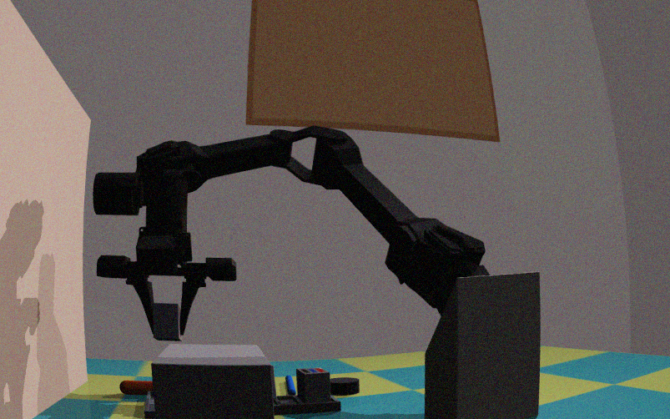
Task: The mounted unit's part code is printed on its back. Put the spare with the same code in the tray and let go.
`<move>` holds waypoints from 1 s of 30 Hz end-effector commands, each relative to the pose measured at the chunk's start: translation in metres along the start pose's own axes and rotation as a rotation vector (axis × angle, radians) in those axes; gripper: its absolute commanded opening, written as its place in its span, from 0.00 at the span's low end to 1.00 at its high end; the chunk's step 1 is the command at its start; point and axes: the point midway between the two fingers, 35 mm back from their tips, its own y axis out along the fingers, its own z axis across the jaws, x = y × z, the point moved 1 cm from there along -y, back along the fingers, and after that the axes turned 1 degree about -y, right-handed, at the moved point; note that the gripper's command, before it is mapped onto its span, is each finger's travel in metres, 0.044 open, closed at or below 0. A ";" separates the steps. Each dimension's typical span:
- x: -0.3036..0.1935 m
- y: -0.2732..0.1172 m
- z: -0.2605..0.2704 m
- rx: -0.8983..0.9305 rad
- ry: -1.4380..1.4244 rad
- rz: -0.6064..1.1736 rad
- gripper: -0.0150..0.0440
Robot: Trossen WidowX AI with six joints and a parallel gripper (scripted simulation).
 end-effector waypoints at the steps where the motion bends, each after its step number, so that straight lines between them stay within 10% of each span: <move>1: 0.001 0.005 0.002 0.007 -0.005 -0.001 0.25; 30: -0.001 0.031 0.003 0.006 -0.005 0.002 0.25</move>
